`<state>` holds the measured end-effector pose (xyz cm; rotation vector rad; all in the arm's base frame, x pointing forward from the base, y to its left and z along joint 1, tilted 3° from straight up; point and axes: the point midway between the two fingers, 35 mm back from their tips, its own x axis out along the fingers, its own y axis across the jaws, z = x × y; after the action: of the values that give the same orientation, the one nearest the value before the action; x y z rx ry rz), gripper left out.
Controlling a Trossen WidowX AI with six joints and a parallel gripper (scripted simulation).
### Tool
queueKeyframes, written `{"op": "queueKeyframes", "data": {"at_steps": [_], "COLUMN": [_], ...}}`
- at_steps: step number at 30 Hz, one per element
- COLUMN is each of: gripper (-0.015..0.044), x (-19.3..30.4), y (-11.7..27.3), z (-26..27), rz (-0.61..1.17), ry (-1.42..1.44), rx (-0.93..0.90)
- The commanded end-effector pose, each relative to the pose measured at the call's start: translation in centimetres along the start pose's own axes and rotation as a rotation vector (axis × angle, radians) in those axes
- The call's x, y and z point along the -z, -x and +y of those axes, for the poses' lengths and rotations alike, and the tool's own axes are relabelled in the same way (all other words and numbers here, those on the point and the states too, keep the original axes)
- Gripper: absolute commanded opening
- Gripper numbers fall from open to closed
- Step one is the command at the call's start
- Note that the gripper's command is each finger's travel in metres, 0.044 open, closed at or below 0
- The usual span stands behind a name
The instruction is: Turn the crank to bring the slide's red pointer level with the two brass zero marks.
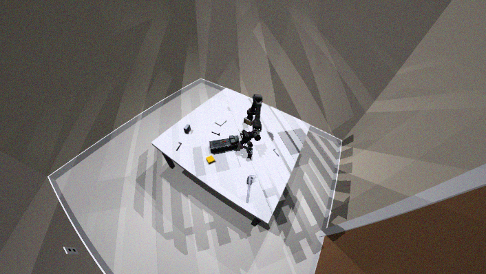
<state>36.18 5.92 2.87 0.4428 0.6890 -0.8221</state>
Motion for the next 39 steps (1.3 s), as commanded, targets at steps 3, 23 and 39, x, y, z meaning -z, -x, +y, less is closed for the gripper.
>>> {"op": "queueKeyframes", "data": {"at_steps": [3,23,39], "gripper": [0.0000,0.0000,0.0000], "x": [0.65,0.95,1.08], "y": [-0.68,-0.97,-1.10], "z": [-0.52,-1.06,-1.38], "rz": [0.011,0.011,0.011], "ry": [0.008,0.008,0.008], "rx": [0.010,0.010,0.011]}}
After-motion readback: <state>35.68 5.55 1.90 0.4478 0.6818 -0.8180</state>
